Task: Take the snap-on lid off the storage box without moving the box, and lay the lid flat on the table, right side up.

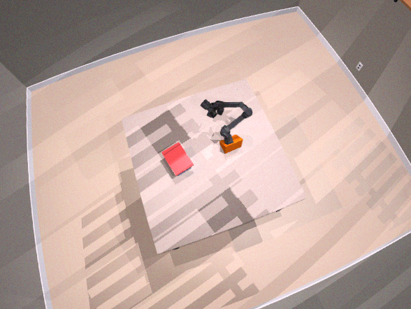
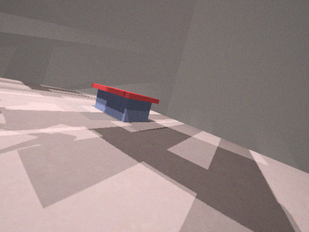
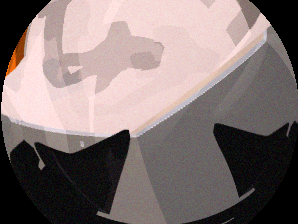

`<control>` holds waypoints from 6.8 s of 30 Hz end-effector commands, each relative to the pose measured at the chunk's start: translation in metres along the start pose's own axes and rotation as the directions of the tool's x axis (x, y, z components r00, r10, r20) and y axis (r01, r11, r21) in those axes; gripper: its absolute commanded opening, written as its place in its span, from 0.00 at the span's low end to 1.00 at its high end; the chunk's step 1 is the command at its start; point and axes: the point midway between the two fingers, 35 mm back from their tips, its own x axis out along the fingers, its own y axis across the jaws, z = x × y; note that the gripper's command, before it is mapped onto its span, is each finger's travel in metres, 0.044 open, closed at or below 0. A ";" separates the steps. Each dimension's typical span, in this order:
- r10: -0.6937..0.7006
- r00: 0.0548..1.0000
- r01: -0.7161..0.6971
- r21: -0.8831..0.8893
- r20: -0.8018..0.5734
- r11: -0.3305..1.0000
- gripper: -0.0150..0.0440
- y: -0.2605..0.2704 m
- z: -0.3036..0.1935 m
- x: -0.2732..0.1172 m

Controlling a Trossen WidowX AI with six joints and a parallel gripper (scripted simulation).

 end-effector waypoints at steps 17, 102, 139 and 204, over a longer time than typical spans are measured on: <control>0.103 0.982 -0.122 0.118 0.157 0.985 0.65 -0.016 -0.008 0.002; -0.264 0.076 -0.805 -0.097 0.962 -0.585 0.65 -0.036 0.346 -0.233; -0.267 0.076 -0.806 -0.099 0.961 -0.584 0.47 -0.043 0.381 -0.228; -0.267 0.071 -0.803 -0.104 0.961 -0.587 0.25 -0.045 0.373 -0.236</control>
